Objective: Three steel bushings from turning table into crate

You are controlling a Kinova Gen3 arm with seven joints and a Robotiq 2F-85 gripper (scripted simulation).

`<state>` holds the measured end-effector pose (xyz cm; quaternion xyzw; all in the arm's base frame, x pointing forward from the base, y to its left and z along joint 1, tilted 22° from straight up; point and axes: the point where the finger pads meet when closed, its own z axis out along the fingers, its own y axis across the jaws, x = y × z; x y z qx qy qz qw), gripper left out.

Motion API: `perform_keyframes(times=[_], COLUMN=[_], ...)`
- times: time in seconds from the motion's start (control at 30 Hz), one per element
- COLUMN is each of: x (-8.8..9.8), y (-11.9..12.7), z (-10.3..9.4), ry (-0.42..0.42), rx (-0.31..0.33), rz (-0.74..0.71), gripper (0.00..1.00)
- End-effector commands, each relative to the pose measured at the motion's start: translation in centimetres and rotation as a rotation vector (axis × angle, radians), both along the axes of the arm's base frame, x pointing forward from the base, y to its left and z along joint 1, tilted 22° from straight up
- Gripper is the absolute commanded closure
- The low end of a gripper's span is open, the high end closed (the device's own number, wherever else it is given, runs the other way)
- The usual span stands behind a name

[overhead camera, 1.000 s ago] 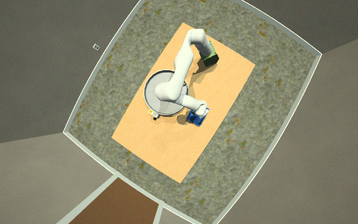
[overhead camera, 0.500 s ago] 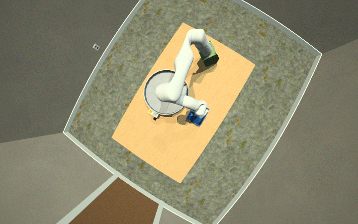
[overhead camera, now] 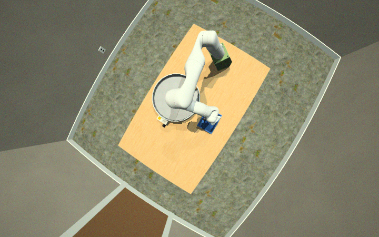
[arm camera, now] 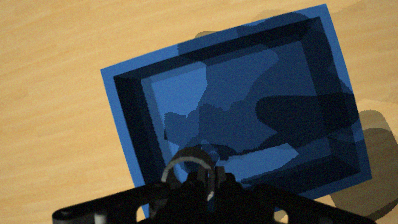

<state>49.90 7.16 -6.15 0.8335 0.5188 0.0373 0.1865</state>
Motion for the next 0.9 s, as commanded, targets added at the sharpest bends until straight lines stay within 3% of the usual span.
perform_keyframes(times=[0.0, 0.87], x=[-0.05, 0.21], y=[0.06, -0.22], z=[-0.11, -1.06], ry=[0.002, 0.002], rx=[0.000, 0.000], rz=[0.001, 0.001], gripper=[1.00, 1.00])
